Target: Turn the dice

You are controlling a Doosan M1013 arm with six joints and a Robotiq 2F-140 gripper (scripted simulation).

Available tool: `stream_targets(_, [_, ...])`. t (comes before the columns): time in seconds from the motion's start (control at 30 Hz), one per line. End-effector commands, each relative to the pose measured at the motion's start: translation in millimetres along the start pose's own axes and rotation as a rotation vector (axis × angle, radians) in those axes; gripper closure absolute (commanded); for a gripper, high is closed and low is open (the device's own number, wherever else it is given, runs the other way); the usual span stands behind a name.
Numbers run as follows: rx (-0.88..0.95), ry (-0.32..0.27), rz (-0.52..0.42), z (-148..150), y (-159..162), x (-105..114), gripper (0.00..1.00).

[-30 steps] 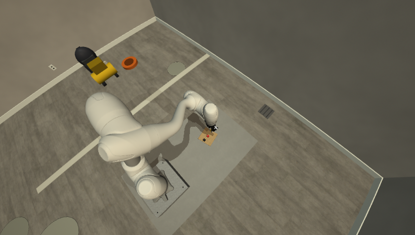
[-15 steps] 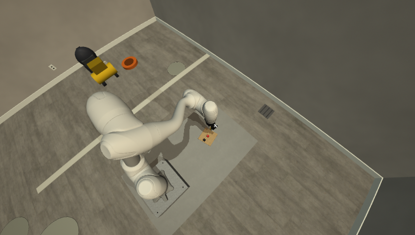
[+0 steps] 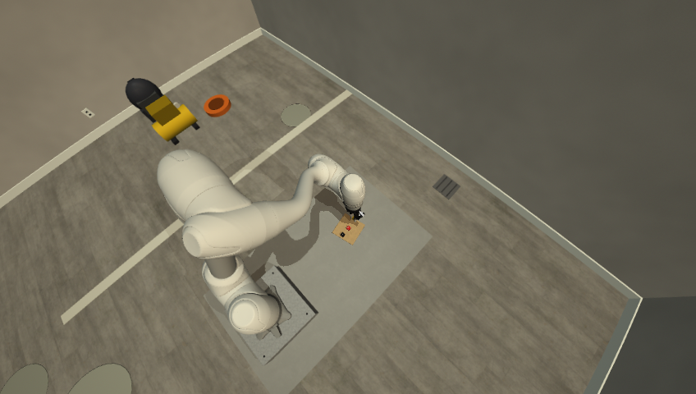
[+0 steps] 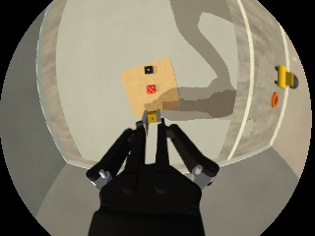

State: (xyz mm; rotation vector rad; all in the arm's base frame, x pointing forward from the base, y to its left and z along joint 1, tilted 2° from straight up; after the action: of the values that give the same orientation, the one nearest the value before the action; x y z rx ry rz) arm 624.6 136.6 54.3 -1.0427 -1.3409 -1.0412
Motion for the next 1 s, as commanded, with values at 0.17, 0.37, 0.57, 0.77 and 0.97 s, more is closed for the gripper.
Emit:
stream_targets(0.17, [0.0, 0.0, 0.0, 0.0, 0.3, -40.8, 0.91])
stream_targets(0.37, [0.0, 0.0, 0.0, 0.0, 0.3, -52.9, 0.91])
stream_targets(0.57, [0.0, 0.0, 0.0, 0.0, 0.3, -59.5, 0.91])
stream_targets(0.77, [0.0, 0.0, 0.0, 0.0, 0.3, -59.7, 0.91])
stream_targets(0.97, [0.0, 0.0, 0.0, 0.0, 0.3, -59.7, 0.91])
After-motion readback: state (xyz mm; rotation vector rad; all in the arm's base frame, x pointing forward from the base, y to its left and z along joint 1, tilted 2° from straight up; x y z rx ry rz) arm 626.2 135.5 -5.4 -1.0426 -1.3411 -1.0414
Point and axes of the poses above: the point where the finger pads meet when closed, its own x axis back along the fingers, its own z axis across the jaws, y = z × x, the point moved 5 cm from there along x, back along the fingers, and after that the axes turned 1 degree about x, right-handed, at the moved point
